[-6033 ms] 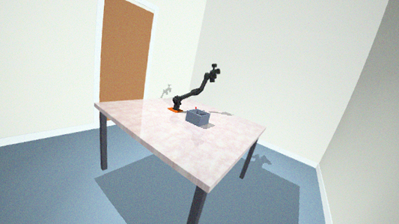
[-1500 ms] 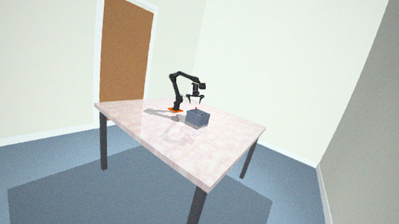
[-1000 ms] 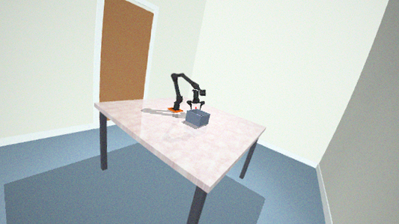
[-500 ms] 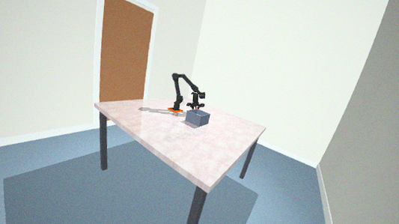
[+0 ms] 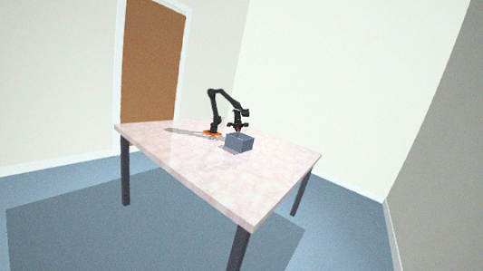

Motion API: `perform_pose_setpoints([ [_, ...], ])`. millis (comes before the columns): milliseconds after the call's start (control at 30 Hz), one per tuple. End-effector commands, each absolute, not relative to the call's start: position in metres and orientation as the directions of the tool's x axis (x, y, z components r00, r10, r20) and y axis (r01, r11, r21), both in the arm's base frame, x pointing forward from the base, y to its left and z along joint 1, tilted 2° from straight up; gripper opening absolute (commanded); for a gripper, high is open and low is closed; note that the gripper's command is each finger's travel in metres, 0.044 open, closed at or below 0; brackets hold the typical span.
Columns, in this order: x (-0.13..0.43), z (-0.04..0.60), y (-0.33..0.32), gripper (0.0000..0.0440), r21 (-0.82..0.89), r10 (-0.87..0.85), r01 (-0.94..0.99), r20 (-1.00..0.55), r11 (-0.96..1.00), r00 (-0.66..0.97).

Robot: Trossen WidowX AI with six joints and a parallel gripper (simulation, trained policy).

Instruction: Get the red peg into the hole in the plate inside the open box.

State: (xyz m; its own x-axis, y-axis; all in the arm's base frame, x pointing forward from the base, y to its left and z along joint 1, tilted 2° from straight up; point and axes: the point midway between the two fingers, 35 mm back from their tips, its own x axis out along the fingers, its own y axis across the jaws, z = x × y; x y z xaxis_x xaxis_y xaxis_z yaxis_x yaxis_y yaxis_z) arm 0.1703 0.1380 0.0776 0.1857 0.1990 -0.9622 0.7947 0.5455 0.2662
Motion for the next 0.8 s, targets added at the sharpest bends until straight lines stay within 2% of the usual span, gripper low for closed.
perform_pose_setpoints([
  [0,0.179,0.094,0.135,0.0000,0.300,0.195,0.775,-0.954,0.556,0.229],
  [333,0.208,0.137,0.117,0.0000,0.353,0.157,0.743,-0.933,0.568,0.323],
  [767,0.253,0.156,0.079,0.0000,0.379,0.082,0.762,-0.914,0.525,0.398],
])
